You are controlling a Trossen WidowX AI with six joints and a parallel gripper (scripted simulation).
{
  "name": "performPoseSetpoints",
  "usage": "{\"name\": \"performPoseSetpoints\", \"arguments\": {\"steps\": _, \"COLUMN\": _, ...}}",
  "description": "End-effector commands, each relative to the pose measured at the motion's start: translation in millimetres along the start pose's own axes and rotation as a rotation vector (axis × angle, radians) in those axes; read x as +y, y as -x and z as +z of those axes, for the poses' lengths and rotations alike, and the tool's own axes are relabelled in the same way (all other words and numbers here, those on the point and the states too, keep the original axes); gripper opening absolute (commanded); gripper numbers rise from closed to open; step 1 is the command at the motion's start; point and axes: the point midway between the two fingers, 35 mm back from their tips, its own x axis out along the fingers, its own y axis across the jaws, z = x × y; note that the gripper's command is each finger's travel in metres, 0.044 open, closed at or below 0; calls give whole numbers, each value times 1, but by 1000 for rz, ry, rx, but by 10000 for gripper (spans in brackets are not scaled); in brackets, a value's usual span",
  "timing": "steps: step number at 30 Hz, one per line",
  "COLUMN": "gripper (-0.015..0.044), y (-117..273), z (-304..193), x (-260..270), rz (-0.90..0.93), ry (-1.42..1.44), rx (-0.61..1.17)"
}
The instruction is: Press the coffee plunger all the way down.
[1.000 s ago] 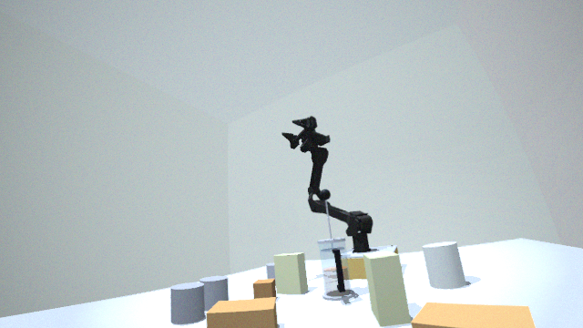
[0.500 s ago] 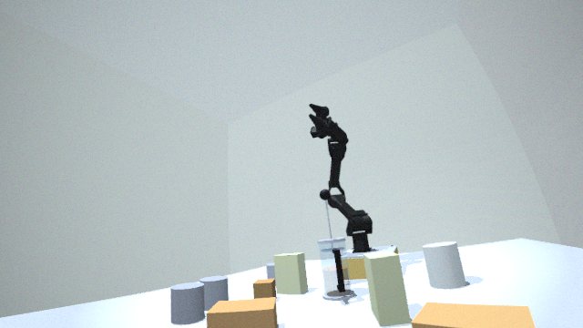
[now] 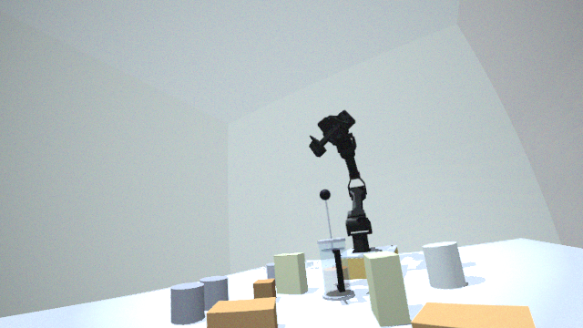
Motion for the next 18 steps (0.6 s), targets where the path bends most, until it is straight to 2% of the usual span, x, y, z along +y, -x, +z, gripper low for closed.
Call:
{"name": "performPoseSetpoints", "arguments": {"steps": 1, "gripper": 440, "y": -16, "z": -70, "x": -35, "rz": -44, "ry": 327, "rx": 302}}
{"name": "performPoseSetpoints", "arguments": {"steps": 6, "gripper": 440, "y": -16, "z": -114, "x": -60, "rz": -19, "ry": 475, "rx": 509}}
{"name": "performPoseSetpoints", "arguments": {"steps": 11, "gripper": 440, "y": -12, "z": -125, "x": -66, "rz": -18, "ry": 483, "rx": 525}}
{"name": "performPoseSetpoints", "arguments": {"steps": 18, "gripper": 440, "y": -15, "z": -168, "x": -90, "rz": -27, "ry": 481, "rx": 523}}
